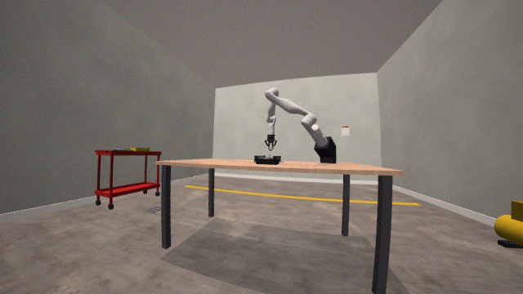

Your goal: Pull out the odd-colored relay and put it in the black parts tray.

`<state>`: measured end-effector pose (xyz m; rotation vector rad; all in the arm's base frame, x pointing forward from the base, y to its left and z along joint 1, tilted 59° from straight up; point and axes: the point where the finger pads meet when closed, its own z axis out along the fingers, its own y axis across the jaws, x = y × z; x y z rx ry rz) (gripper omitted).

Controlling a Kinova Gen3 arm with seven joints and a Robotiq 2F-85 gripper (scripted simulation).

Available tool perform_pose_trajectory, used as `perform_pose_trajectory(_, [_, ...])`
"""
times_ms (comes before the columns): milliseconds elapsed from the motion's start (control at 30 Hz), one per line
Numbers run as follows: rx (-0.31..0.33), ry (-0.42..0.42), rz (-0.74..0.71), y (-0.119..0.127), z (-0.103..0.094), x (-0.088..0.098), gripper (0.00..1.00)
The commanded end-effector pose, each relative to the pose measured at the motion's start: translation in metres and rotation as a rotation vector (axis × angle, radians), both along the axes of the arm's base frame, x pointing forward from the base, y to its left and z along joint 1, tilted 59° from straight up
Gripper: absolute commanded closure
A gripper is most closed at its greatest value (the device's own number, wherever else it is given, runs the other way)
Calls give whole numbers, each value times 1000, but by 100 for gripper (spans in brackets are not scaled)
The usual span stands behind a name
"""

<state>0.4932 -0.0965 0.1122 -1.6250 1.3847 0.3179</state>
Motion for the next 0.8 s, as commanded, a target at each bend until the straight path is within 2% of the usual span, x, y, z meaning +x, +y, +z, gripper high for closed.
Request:
perform_pose_trajectory(0, [-1,-1,-2,1,2,-1,100])
perform_pose_trajectory(367, [-1,-1,-2,11,13,-8,100])
perform_pose_trajectory(767, [-1,-1,-2,41,43,-28,100])
